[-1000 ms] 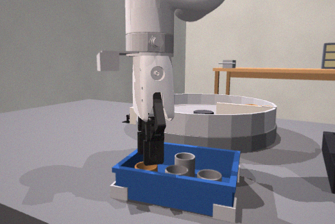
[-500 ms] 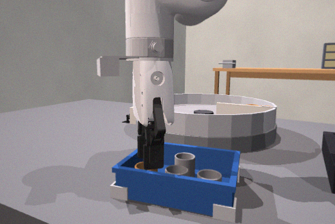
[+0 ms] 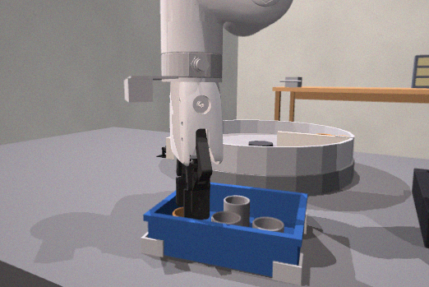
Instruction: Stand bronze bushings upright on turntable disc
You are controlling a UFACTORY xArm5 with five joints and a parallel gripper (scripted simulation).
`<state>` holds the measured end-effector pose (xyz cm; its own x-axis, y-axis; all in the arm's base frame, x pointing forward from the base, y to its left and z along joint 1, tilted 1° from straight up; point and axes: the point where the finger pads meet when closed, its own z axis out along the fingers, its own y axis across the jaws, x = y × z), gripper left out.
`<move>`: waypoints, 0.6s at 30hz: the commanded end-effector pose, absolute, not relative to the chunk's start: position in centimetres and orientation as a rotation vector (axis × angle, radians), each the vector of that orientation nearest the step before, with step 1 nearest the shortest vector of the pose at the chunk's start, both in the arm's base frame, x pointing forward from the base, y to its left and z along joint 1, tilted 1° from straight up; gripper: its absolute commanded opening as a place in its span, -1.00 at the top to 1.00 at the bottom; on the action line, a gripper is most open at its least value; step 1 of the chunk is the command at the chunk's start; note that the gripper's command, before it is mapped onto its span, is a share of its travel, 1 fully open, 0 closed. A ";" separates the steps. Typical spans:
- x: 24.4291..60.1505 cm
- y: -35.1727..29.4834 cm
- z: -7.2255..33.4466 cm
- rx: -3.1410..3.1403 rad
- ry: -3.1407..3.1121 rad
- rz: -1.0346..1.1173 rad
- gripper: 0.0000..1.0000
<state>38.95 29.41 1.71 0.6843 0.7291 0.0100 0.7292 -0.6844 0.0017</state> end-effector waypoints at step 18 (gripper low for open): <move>39.1 29.5 -0.1 -2.880 -1.247 -0.021 0.04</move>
